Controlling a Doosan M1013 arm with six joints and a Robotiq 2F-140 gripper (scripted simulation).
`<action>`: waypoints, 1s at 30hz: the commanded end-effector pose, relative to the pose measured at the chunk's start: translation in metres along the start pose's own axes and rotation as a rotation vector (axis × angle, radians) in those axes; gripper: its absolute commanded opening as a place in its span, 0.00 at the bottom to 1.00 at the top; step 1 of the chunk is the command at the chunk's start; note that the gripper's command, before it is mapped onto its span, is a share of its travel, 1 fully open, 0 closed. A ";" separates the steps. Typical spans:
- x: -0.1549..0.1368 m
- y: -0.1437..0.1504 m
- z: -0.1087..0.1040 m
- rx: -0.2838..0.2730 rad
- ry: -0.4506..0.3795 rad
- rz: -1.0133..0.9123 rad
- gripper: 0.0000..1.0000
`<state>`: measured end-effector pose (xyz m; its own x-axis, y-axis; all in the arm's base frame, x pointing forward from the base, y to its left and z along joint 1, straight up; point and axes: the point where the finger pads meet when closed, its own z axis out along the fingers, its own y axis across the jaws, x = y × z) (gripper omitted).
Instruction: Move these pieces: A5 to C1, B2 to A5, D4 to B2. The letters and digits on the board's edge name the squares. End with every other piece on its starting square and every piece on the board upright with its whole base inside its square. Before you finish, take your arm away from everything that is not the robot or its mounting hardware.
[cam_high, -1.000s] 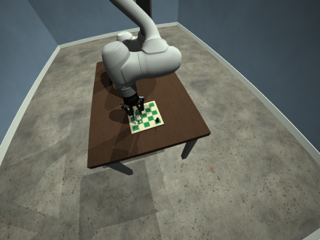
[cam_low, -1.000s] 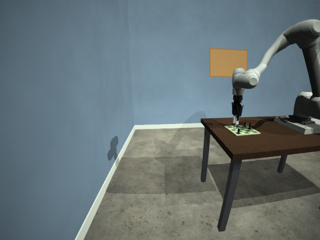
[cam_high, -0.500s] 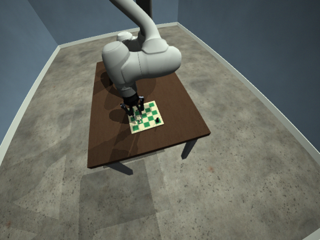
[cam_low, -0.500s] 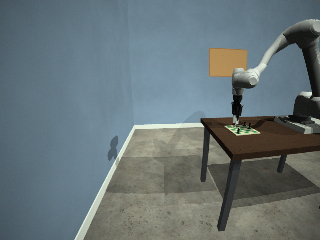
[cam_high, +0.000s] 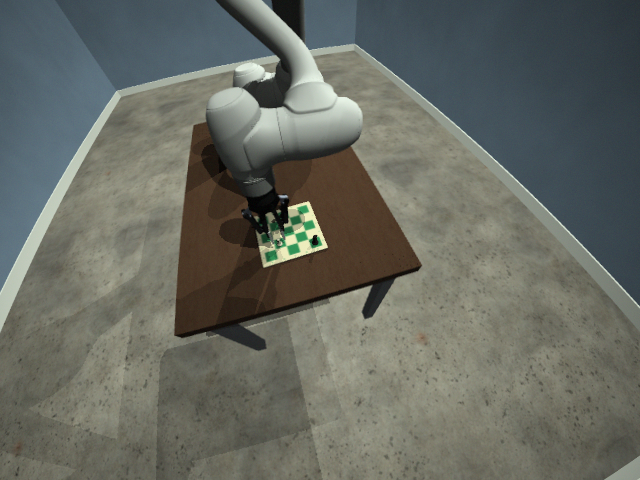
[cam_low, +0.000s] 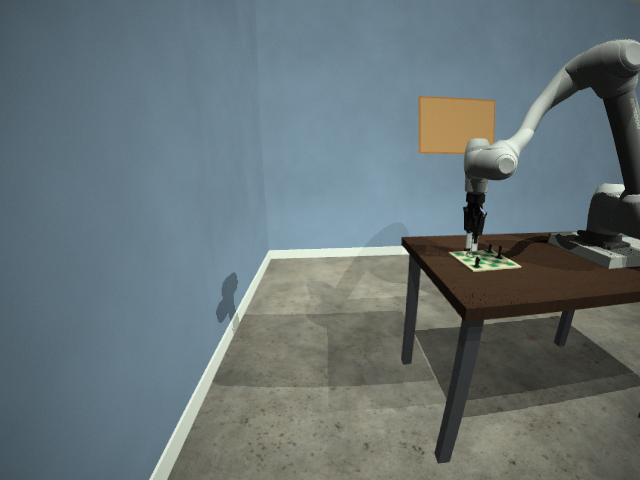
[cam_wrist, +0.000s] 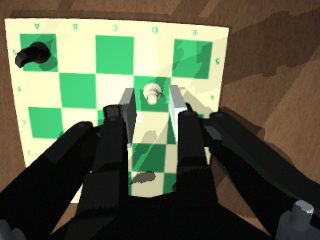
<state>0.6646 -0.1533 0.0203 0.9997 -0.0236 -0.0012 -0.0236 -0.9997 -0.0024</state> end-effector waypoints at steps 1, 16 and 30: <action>0.000 0.000 0.004 0.000 0.000 0.000 0.20; 0.000 0.000 0.024 0.000 0.000 0.000 0.20; 0.000 0.000 0.024 0.000 0.000 0.000 0.20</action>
<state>0.6646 -0.1533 -0.0042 0.9997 -0.0236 -0.0012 -0.0236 -0.9997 -0.0023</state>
